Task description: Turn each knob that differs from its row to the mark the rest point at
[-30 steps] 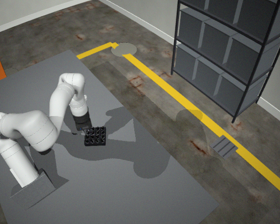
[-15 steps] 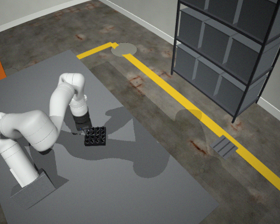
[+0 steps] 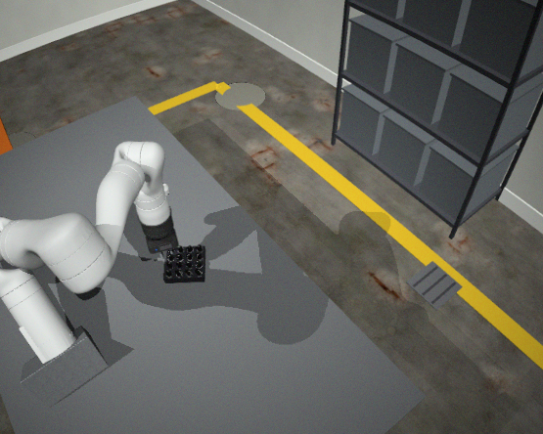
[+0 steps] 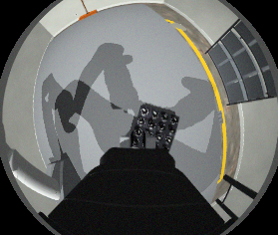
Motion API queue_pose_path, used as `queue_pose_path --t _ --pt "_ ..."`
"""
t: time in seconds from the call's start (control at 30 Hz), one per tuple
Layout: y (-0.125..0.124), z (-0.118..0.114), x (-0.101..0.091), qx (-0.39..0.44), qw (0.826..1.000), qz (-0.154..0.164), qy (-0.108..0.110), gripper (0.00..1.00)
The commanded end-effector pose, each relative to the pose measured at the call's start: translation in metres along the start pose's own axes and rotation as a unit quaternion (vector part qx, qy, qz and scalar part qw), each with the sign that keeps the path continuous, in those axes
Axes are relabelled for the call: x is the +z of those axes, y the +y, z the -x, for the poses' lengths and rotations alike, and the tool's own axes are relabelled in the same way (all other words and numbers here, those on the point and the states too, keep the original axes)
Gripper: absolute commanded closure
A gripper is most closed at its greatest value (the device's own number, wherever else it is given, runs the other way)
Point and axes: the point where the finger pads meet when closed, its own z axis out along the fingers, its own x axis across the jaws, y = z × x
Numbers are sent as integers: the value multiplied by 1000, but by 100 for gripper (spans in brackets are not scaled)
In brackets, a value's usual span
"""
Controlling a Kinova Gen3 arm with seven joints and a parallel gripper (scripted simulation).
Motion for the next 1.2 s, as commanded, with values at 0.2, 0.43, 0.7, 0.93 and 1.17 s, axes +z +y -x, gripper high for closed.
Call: queue_pose_path --t 0.2,0.43,0.7,0.93,1.17 --pt "0 0 2 0 1000 0 1 54" --pt "0 0 7 0 1000 0 1 54" --pt "0 -1 15 0 1000 0 1 54" --pt "0 -1 24 0 1000 0 1 54" --pt "0 -1 31 0 1000 0 1 54"
